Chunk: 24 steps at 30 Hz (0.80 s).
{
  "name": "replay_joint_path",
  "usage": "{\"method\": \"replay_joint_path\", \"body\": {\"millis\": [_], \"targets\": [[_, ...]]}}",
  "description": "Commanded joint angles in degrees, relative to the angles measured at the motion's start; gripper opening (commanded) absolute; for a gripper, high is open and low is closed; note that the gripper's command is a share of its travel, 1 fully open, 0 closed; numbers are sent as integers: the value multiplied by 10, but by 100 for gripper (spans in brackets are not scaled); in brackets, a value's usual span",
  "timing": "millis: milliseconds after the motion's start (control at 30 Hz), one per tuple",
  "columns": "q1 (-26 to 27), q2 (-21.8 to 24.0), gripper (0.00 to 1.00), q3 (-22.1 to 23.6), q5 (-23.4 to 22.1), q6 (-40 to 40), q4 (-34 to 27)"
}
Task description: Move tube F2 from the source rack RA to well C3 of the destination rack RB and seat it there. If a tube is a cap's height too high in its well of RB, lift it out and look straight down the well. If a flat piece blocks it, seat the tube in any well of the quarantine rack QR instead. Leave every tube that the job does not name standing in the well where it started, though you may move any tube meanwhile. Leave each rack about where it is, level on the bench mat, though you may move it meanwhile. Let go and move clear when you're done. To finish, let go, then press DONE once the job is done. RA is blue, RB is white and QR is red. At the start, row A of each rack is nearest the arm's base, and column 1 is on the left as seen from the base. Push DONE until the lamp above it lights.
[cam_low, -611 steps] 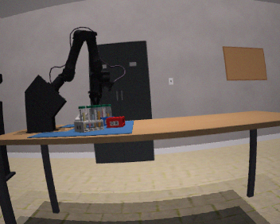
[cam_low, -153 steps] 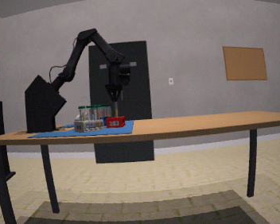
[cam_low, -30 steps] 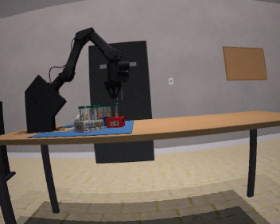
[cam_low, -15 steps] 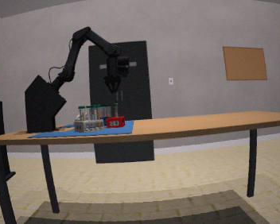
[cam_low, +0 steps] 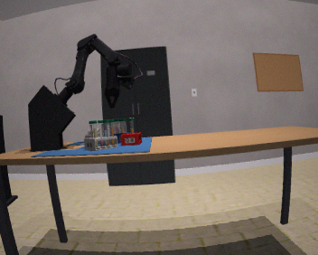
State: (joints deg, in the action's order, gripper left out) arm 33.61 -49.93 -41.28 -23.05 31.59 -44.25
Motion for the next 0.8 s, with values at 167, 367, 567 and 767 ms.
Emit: {"method": "replay_joint_path", "body": {"millis": [167, 367, 567, 767], "targets": [[28, 18, 30, -13, -48, -134, 3], [26, 17, 30, -13, -42, -236, 5], [-30, 46, 30, 22, -8, -286, 2], [-155, 97, 30, 32, 65, -388, 3]]}}
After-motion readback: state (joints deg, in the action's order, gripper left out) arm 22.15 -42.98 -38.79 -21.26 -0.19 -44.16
